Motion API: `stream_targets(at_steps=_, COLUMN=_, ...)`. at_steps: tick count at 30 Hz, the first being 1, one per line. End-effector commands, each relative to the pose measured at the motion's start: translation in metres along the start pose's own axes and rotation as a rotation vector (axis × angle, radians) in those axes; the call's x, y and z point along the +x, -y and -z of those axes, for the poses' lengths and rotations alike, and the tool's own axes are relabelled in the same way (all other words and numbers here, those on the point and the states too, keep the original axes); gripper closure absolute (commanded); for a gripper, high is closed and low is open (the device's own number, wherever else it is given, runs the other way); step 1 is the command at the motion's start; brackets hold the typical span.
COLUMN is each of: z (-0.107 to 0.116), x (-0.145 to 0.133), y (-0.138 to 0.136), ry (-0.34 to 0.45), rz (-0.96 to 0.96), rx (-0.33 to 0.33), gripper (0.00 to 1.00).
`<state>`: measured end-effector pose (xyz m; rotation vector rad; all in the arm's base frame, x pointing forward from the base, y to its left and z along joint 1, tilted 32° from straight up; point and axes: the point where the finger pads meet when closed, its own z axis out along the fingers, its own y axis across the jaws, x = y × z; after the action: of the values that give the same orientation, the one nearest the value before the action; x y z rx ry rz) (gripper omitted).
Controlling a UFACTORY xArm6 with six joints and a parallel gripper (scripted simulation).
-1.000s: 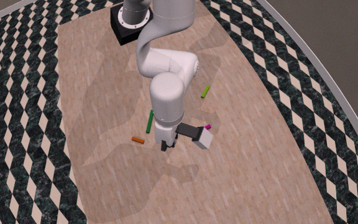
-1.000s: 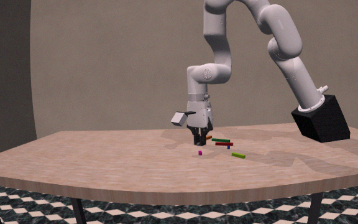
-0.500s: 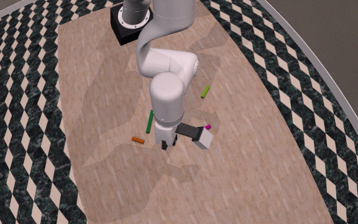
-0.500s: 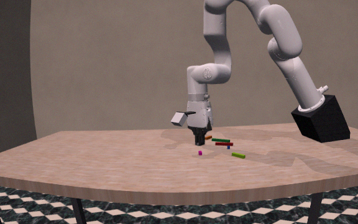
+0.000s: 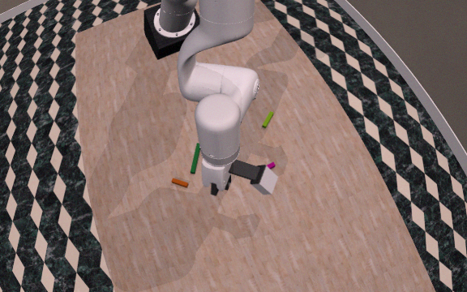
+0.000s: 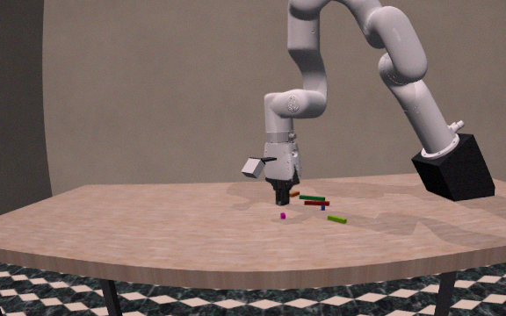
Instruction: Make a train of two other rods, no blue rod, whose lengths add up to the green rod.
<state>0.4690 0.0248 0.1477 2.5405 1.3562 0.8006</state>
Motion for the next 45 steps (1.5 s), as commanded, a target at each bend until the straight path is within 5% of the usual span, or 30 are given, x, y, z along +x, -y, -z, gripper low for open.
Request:
stream_targets(at_steps=1, z=0.001, x=0.001, y=-0.001, ry=-0.002, rz=0.0, rx=-0.002, gripper=0.96)
stream_targets(at_steps=12, z=0.002, x=0.001, y=-0.001, ry=-0.002, rz=0.0, rx=-0.002, gripper=0.96)
stream_targets(at_steps=20, z=0.022, x=0.001, y=-0.001, ry=-0.002, rz=0.0, rx=-0.002, gripper=0.96)
stream_targets(at_steps=32, z=0.099, x=0.001, y=-0.001, ry=-0.002, rz=0.0, rx=-0.002, gripper=0.96)
stream_targets(at_steps=45, z=0.1, x=0.005, y=0.008, ry=0.001, rz=0.02, rx=0.0, gripper=0.96)
